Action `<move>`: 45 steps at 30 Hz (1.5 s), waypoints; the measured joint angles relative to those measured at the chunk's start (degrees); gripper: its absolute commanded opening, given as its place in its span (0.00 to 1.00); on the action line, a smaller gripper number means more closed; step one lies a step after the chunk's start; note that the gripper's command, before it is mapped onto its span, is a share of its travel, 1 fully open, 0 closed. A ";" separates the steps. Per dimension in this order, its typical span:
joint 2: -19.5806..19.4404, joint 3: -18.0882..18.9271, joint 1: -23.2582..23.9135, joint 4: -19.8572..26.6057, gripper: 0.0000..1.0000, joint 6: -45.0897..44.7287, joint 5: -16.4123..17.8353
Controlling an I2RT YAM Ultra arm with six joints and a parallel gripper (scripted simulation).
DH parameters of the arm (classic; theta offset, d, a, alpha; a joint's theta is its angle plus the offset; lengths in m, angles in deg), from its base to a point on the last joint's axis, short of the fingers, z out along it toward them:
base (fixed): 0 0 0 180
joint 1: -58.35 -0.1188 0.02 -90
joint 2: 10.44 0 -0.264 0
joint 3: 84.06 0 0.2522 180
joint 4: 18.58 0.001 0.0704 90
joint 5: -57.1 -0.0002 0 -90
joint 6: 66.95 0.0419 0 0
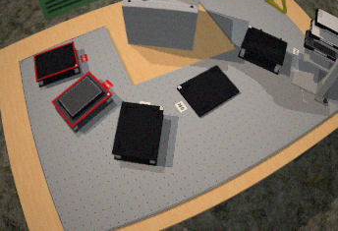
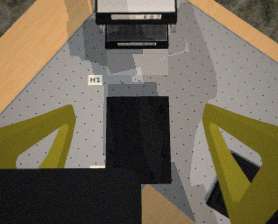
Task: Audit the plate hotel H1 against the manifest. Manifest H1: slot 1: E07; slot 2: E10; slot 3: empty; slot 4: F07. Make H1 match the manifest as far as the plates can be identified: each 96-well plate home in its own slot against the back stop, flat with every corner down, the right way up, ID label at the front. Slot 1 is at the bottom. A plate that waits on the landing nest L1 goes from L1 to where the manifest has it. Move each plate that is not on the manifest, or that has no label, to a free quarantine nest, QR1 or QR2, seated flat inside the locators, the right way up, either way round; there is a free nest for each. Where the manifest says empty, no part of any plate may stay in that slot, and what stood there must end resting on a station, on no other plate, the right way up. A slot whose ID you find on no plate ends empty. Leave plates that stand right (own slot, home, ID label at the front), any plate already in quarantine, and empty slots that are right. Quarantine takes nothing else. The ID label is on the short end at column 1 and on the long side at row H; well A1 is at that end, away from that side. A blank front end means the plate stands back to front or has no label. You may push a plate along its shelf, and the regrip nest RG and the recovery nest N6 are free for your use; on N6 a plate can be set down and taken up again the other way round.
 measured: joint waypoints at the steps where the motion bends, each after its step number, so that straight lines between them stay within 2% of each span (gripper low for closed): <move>1: -0.31 0.24 0.04 0.00 1.00 -0.07 0.07; 45: -9.55 11.32 3.17 0.81 1.00 -2.62 2.45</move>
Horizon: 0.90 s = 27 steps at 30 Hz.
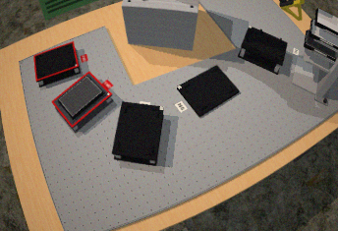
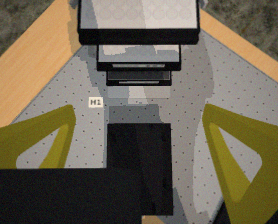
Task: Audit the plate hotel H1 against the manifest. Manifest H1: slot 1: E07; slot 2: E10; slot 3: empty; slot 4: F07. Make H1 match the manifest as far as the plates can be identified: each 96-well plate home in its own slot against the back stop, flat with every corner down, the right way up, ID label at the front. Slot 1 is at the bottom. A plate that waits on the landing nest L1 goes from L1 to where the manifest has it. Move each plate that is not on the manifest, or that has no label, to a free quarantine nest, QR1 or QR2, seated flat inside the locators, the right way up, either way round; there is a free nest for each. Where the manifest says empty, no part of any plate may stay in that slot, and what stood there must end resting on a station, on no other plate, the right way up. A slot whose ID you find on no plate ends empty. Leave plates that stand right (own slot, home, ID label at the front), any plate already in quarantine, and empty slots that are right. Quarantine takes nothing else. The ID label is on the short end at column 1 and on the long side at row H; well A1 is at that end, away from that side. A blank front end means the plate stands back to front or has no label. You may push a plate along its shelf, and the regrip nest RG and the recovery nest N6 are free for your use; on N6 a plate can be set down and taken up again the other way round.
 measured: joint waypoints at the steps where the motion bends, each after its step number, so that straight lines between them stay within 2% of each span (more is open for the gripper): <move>1: -0.07 0.17 0.07 0.02 1.00 -0.04 0.02; 27: -5.77 7.63 1.64 1.73 1.00 -1.18 1.09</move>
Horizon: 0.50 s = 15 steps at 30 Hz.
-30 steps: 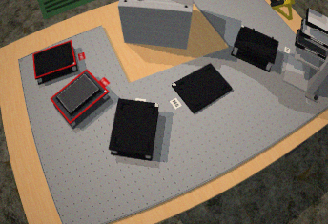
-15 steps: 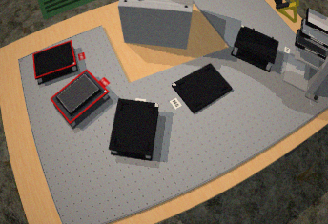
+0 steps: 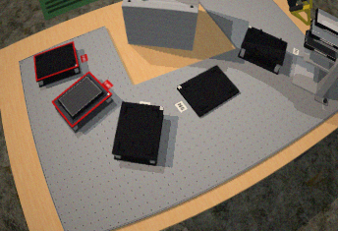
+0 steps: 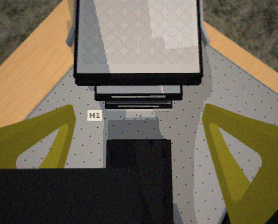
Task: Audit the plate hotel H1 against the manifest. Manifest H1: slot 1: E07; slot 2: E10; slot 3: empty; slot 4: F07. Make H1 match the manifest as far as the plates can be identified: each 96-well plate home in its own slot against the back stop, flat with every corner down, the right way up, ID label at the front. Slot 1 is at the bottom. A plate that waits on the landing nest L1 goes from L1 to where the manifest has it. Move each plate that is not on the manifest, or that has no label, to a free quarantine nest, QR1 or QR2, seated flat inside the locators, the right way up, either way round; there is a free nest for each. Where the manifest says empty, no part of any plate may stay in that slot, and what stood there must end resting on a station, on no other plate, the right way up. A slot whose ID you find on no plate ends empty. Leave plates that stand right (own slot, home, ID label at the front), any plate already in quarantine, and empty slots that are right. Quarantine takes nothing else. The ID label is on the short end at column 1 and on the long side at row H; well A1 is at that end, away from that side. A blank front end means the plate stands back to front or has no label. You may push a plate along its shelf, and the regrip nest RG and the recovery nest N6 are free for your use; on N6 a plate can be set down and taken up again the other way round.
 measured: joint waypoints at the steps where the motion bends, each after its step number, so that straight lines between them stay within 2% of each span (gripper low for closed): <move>1: -0.31 0.39 0.09 0.02 1.00 -0.04 0.07; 15: -3.02 4.31 0.74 1.25 1.00 -0.55 0.50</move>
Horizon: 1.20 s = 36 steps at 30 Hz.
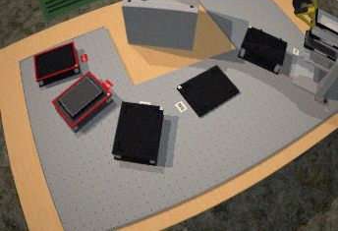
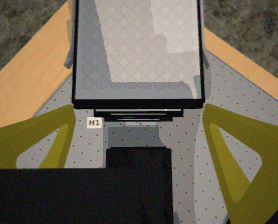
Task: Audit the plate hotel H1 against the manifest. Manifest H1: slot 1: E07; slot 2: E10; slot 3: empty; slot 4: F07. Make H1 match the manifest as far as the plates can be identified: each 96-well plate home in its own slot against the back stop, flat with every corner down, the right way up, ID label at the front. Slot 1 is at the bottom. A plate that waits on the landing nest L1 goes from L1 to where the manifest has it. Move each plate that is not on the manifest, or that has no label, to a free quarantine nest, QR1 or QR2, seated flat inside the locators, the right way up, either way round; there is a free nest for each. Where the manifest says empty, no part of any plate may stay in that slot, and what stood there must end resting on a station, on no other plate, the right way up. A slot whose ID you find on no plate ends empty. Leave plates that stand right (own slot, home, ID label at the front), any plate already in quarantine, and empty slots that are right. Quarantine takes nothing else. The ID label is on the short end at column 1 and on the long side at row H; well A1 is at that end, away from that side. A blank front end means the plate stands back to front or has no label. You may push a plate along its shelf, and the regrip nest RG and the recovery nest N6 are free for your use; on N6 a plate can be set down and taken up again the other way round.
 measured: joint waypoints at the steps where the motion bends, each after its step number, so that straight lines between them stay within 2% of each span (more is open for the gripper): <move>1: -0.24 0.37 0.00 0.07 1.00 -0.02 0.07; 8: -1.27 2.38 0.37 0.59 1.00 -0.26 0.26; 15: -1.25 2.62 0.37 0.61 1.00 -0.31 0.26; 16: -1.27 2.62 0.37 0.61 0.86 -0.31 0.26; 36: -1.27 2.62 0.37 0.63 0.86 -0.31 0.28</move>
